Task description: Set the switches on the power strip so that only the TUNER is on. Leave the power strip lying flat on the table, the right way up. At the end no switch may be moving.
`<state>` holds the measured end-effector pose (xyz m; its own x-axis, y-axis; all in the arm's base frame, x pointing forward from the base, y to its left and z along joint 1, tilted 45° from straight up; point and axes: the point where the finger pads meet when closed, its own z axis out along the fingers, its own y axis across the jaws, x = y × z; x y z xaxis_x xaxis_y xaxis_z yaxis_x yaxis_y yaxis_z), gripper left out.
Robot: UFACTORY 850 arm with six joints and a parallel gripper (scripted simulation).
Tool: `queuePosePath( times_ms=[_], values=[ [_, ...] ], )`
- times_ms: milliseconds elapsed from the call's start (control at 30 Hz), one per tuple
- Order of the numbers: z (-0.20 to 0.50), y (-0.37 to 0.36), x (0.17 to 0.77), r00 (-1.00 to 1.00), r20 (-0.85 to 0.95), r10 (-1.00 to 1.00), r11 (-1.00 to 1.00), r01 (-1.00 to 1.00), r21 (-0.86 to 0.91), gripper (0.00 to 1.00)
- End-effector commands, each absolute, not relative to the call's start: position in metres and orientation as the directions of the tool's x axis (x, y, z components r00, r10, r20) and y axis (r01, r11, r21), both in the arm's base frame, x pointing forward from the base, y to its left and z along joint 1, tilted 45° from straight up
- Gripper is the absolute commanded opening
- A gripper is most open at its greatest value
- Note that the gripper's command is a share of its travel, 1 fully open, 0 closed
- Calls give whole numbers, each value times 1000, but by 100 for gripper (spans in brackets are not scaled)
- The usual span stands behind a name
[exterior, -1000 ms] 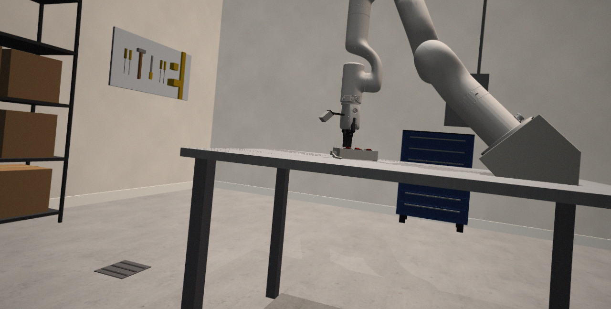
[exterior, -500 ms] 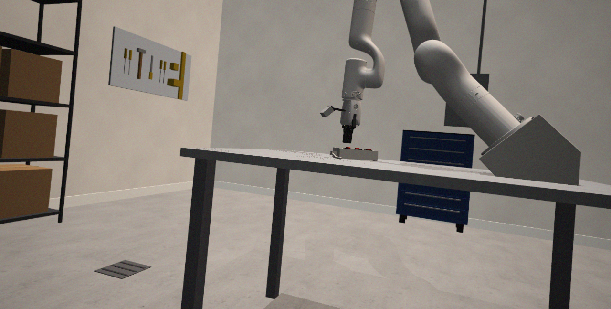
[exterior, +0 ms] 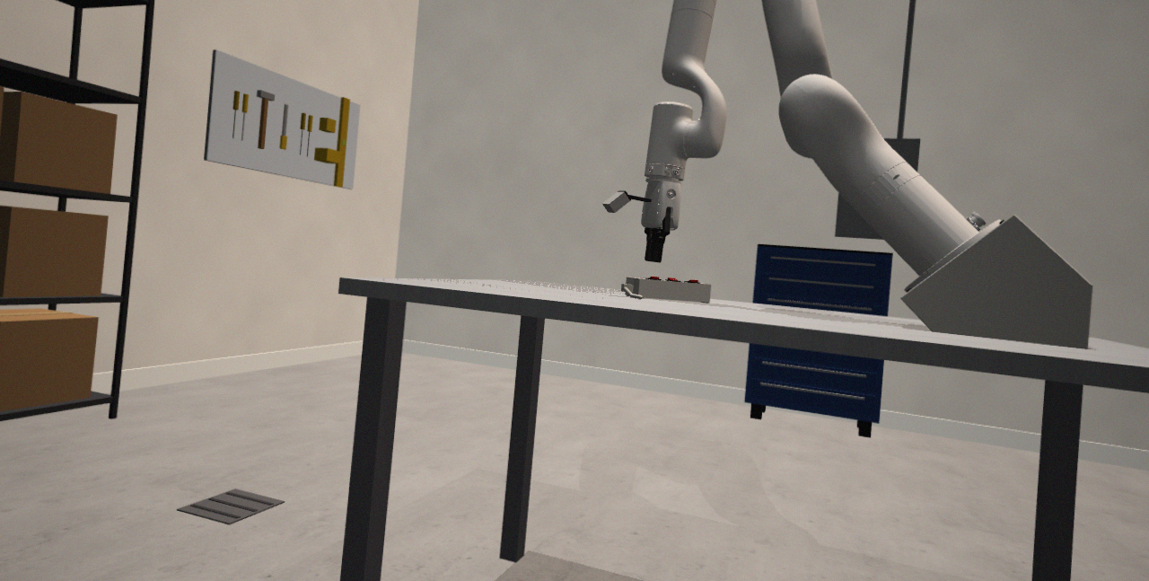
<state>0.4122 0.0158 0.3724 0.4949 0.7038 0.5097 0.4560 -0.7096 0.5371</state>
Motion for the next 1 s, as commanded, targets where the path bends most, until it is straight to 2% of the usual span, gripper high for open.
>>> queuePosePath(
  times_ms=[0,967],
  values=[
    [375,16,411,519,485,704,-710,484,512,0],
    [371,11,404,524,479,704,-709,488,508,0]
  ],
)
